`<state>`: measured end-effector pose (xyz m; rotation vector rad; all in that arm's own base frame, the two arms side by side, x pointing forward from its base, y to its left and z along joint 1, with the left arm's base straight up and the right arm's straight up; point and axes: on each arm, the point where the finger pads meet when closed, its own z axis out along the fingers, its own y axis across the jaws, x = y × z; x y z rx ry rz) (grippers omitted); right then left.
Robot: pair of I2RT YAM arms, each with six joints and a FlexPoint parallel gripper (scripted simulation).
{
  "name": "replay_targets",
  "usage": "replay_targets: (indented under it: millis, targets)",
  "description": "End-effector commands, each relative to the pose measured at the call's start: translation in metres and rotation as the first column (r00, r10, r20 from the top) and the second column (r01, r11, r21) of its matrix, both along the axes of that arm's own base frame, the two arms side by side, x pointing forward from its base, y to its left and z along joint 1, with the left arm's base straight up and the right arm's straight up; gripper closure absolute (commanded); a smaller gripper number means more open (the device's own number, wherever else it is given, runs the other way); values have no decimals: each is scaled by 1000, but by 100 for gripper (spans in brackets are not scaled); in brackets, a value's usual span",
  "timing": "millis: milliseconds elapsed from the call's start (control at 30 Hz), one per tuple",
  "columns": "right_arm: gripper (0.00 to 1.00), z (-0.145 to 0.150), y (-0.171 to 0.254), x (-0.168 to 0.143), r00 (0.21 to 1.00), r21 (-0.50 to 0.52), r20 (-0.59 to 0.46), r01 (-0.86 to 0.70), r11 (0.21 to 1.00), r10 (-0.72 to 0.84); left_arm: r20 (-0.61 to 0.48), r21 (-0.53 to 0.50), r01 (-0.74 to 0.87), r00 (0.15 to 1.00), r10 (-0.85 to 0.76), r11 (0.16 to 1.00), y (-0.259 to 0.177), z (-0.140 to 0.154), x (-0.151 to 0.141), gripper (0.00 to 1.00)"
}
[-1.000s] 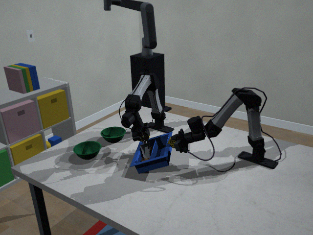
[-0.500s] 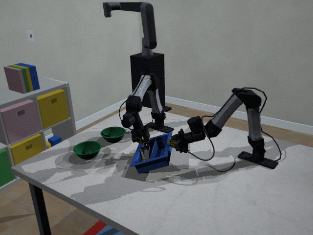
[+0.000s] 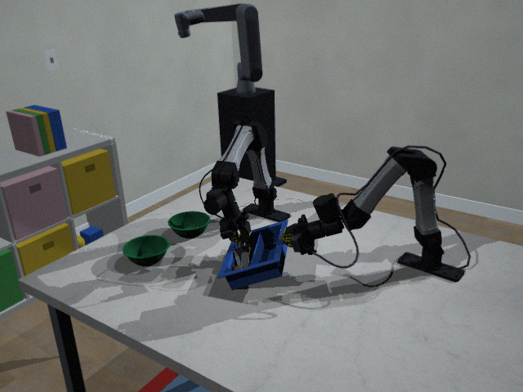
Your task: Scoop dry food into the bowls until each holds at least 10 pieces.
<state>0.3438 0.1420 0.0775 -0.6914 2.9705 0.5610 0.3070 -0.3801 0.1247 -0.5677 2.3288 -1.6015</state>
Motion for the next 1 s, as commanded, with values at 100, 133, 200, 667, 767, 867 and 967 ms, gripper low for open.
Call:
replay_targets:
  millis: [100, 133, 200, 667, 767, 867, 967]
  targets:
    - [100, 4, 8, -1, 1000, 17, 27, -5, 1000, 4, 67, -48, 19, 998, -16, 999, -11, 23, 6, 100]
    - [100, 4, 8, -1, 1000, 17, 27, -5, 1000, 4, 67, -48, 19, 998, -16, 999, -11, 23, 6, 100]
    - [100, 11, 8, -1, 999, 19, 43, -4, 1000, 3, 67, -48, 19, 998, -16, 999, -11, 23, 6, 100]
    - [100, -2, 13, 5, 997, 48, 74, 19, 999, -22, 67, -48, 19, 998, -16, 999, -11, 23, 6, 100]
    - [100, 4, 18, 14, 991, 74, 132, 24, 997, -33, 67, -48, 19, 998, -16, 999, -11, 23, 6, 100]
    - [100, -3, 20, 16, 990, 80, 132, 30, 996, -41, 67, -48, 19, 998, -16, 999, -11, 23, 6, 100]
    - [100, -1, 23, 18, 987, 93, 157, 32, 995, -47, 67, -48, 19, 998, -16, 999, -11, 23, 6, 100]
